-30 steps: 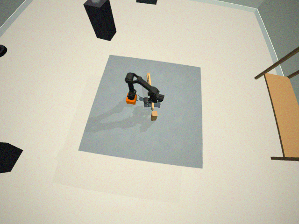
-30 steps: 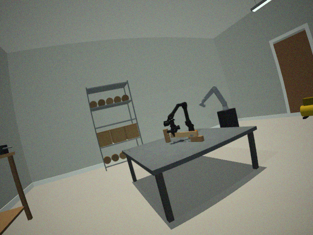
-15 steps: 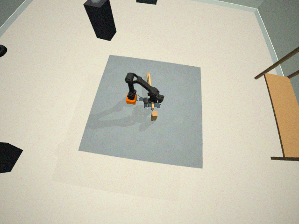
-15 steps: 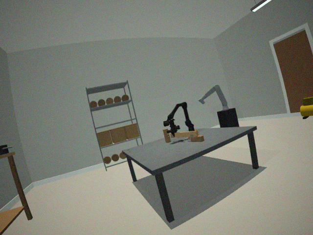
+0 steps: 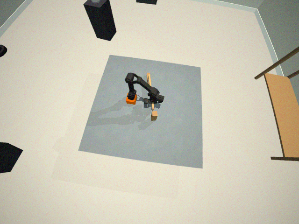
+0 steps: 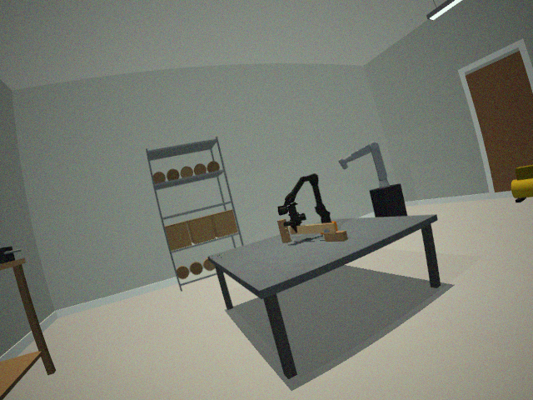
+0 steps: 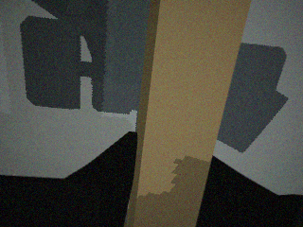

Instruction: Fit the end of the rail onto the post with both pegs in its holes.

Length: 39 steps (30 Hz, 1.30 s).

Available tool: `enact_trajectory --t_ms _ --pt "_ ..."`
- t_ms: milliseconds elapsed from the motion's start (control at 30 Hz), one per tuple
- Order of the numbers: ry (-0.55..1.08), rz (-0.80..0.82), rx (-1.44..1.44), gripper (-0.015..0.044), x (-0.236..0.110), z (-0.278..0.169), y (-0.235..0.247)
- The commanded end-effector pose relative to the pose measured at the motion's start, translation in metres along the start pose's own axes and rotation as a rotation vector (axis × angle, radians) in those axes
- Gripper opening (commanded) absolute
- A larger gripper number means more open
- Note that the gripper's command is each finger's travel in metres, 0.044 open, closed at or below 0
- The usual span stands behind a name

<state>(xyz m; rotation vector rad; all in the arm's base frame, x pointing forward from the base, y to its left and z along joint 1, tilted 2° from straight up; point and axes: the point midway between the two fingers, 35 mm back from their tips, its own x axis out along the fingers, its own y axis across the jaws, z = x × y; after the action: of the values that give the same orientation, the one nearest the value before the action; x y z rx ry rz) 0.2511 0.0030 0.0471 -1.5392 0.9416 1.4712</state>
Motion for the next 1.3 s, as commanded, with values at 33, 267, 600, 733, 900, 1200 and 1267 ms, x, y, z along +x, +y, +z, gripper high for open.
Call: enact_trajectory --t_ms 33,267,600,733,900,1200,1267 --pt "0.002 -0.006 -0.003 0.0 -0.002 -0.003 -0.002" --pt "0.002 -0.006 -0.003 0.0 -0.001 -0.005 -0.003" --pt "0.003 -0.006 -0.003 0.0 -0.001 -0.008 -0.003" --pt "0.003 -0.006 -0.003 0.0 -0.001 -0.009 -0.003" --pt "0.003 -0.006 -0.003 0.0 -0.002 -0.011 -0.003" --pt "0.003 -0.006 -0.003 0.0 -0.002 -0.013 -0.003" --pt "0.003 -0.006 -0.003 0.0 -0.002 -0.014 -0.003"
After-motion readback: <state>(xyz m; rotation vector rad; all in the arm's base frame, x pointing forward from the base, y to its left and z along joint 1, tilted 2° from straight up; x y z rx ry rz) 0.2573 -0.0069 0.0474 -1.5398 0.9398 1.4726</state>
